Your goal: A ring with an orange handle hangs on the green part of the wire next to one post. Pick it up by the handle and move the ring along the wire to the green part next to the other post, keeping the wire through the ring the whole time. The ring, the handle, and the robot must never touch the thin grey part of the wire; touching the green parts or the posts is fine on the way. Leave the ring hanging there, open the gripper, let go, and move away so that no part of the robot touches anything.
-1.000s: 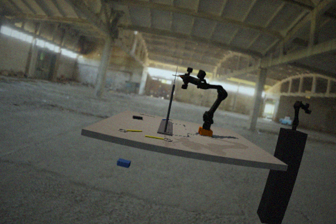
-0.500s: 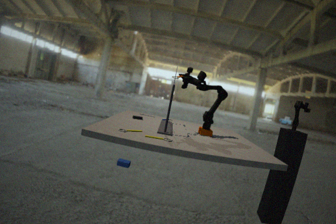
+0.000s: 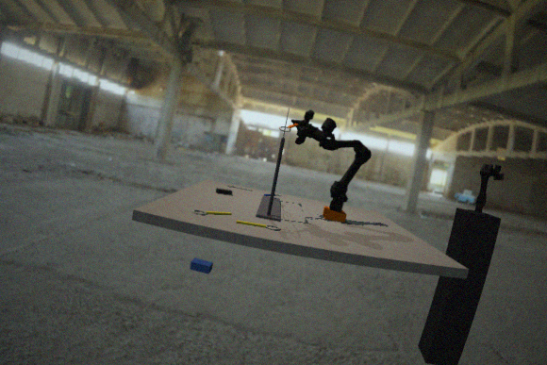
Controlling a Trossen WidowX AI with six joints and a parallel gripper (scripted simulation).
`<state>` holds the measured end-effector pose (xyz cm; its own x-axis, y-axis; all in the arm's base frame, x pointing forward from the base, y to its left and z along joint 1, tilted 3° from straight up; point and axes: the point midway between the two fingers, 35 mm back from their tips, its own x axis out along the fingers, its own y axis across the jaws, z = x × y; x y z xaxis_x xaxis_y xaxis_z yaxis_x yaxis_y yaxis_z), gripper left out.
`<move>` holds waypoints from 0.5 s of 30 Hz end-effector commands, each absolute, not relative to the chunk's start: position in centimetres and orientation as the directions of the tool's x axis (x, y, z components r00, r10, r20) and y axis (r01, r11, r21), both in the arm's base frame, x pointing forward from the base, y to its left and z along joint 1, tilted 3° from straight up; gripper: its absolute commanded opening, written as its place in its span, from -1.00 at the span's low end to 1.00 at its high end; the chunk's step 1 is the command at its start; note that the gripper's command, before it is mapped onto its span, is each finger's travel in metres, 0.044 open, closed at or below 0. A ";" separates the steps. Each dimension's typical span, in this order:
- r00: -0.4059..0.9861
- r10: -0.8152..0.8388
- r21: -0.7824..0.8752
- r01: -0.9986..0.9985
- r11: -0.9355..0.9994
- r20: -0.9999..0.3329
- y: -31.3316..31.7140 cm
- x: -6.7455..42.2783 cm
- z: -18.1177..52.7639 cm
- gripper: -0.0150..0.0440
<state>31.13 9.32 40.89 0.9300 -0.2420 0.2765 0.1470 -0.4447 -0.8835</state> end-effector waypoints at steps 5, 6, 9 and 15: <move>0.929 -0.238 -0.875 0.148 -0.460 0.283 8.9 31.2 40.3 -1.00; 0.929 -0.240 -0.877 0.148 -0.457 0.281 8.9 31.2 40.2 -1.00; 0.930 -0.245 -0.884 0.146 -0.444 0.276 8.6 31.2 39.7 -1.00; 0.931 -0.263 -0.910 0.136 -0.391 0.252 8.1 31.2 38.6 -1.00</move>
<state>31.27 8.46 39.16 0.9314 -0.2512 0.2633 0.1426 -0.4138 -0.8991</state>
